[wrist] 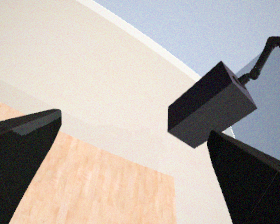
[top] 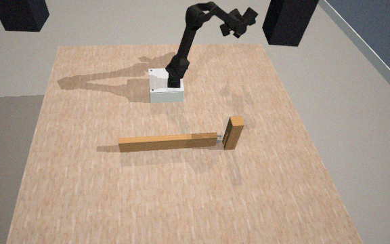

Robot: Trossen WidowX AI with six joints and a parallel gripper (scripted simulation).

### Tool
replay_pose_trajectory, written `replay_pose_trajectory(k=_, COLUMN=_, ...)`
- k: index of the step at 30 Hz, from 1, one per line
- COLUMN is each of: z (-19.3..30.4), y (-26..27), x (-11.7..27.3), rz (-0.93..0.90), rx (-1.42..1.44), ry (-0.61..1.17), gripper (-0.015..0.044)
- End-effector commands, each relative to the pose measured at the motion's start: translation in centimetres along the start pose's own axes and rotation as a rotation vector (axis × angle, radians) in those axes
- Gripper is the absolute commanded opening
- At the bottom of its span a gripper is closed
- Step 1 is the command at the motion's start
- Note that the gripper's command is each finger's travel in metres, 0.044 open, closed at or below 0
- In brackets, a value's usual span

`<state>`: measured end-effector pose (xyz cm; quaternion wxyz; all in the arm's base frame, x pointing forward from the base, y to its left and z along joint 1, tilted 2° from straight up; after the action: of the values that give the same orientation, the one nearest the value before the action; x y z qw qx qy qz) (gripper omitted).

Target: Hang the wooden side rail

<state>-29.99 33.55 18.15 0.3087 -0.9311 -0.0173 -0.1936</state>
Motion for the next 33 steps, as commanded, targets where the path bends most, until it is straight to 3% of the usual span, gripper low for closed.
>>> replay_pose_trajectory(k=1, z=4.5, y=-0.8, x=5.4, rz=0.106, rx=-0.012, ry=0.112, gripper=0.0440)
replay_pose_trajectory(k=16, z=14.7, y=2.5, x=25.2, rz=0.447, rx=-0.061, ry=0.527, gripper=0.0440)
replay_pose_trajectory(k=26, z=17.0, y=10.9, x=37.5, rz=0.642, rx=-0.135, ry=0.868, gripper=0.0440)
replay_pose_trajectory(k=33, z=16.2, y=19.0, x=43.7, rz=0.754, rx=-0.220, ry=1.134, gripper=0.0440)
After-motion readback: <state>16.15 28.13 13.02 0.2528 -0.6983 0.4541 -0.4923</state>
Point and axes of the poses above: the point midway between the two fingers, 35 mm back from their tips, its own x axis back along the fingers, its own y axis across the jaws, z = x × y, the point moved 3 cm from there along x, back along the fingers, and after that the axes turned 7 degrees about x, right-handed, at the moved point
